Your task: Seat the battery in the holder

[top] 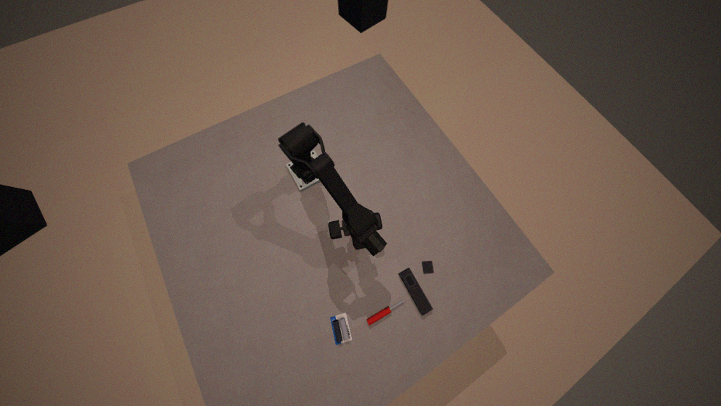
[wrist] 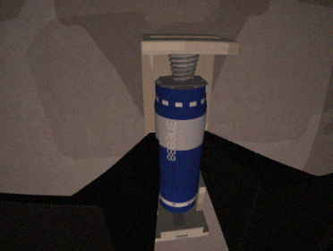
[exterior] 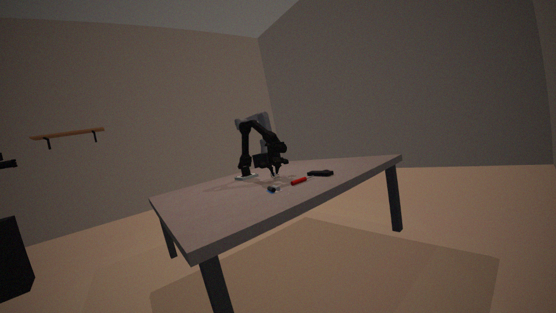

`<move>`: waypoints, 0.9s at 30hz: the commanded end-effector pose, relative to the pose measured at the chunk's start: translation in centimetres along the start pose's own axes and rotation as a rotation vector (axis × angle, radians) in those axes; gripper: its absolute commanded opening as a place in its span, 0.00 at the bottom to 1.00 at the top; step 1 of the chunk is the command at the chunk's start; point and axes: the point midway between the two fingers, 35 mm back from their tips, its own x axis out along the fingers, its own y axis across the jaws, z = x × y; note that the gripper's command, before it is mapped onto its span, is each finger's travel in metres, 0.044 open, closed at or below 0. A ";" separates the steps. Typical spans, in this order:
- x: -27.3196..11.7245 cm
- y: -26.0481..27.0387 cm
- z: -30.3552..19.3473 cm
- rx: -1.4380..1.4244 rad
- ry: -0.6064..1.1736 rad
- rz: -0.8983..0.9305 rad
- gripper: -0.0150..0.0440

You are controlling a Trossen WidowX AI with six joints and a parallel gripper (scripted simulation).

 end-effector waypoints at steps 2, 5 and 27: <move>-0.1 -0.1 0.3 0.007 -0.024 -0.004 0.36; -0.1 0.0 0.1 0.007 -0.023 -0.003 0.36; 0.2 -0.1 -1.2 0.006 -0.019 0.002 0.36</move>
